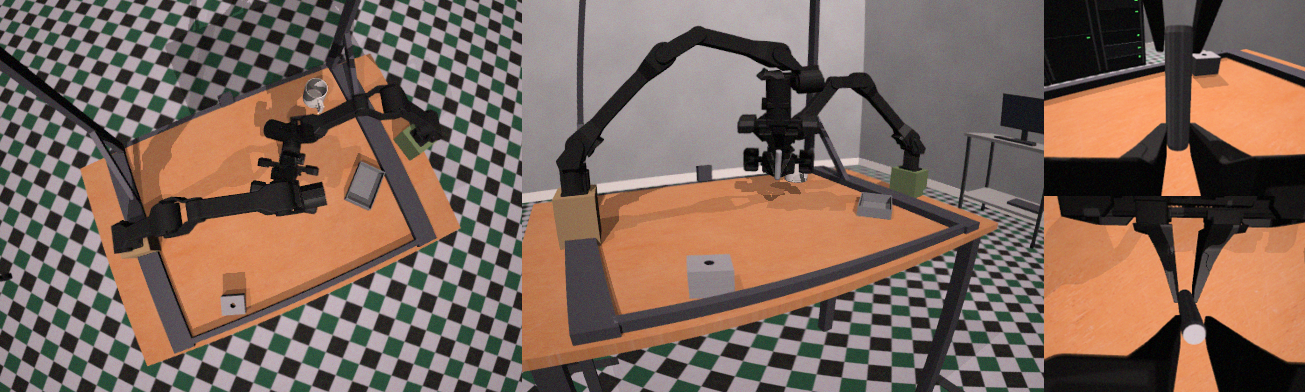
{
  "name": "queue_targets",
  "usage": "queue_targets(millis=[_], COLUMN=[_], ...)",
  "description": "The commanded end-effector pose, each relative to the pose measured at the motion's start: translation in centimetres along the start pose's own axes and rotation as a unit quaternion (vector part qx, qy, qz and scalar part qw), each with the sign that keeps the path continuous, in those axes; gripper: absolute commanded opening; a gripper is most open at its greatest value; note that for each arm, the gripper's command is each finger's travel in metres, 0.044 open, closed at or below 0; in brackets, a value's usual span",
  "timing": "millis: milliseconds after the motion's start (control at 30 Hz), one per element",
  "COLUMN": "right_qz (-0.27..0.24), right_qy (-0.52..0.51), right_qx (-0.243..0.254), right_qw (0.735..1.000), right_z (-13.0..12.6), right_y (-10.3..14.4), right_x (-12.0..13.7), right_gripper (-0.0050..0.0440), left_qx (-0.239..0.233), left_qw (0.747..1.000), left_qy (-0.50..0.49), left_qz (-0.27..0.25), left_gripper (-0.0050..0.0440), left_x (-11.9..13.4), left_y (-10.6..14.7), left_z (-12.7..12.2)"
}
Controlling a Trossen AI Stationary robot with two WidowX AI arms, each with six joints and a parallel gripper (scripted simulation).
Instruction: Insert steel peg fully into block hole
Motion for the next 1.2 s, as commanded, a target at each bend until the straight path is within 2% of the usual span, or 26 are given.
queue_targets(millis=[0,200,233,467,500,600,633,733,900,1167], right_qz=[-0.004,-0.004,-0.004,-0.004,-0.004,-0.004,-0.004,-0.004,-0.004,-0.004], right_qy=[0.005,0.005,0.005,0.005,0.005,0.005,0.005,0.005,0.005,0.005], right_qx=[0.022,0.022,0.022,0.022,0.022,0.022,0.022,0.022,0.022,0.022], right_qw=[1.0,1.0,1.0,1.0,1.0,1.0,1.0,1.0,1.0,1.0], right_z=[-0.4,-0.4,-0.4,-0.4,-0.4,-0.4,-0.4,-0.4,-0.4,-0.4], right_y=[1.5,1.5,1.5,1.5,1.5,1.5,1.5,1.5,1.5,1.5], right_x=[-0.5,-0.5,-0.5,-0.5,-0.5,-0.5,-0.5,-0.5,-0.5,-0.5], right_gripper=[0.0067,0.0027,0.0003,-0.0003,-0.0003,-0.0003,-0.0004,-0.0005,-0.0043,-0.005], left_qx=[0.006,0.006,0.006,0.006,0.006,0.005,0.007,0.009,0.02,0.023], left_qw=[1.0,1.0,1.0,1.0,1.0,1.0,1.0,1.0,0.998,0.998], left_qy=[0.017,0.017,0.017,0.017,0.017,0.015,0.022,0.027,0.065,0.05], left_qz=[-0.005,-0.005,-0.005,-0.005,-0.005,-0.005,-0.006,-0.007,-0.009,-0.003], left_gripper=[-0.005,-0.005,0.0024,0.0192,0.02,0.02,0.02,0.02,0.02,0.02], left_x=[-1.4,-1.4,-1.4,-1.4,-1.4,-1.2,-2.0,-2.2,-2.6,-2.5], left_y=[0.4,0.4,0.4,0.4,0.4,0.7,1.2,2.7,6.0,5.9], left_z=[-0.7,-0.7,-0.7,-0.7,-0.7,-0.5,-0.7,-0.9,-1.8,-0.8])
Point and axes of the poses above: on each arm, the point midway between the two fingers, 35 mm back from their tips, its own y axis back along the fingers, its own z axis across the jaws, x = y × z, the point moved 2 cm from there along y, back along the fingers, and after that the axes turned 11 degrees about y, right-handed, at the moved point
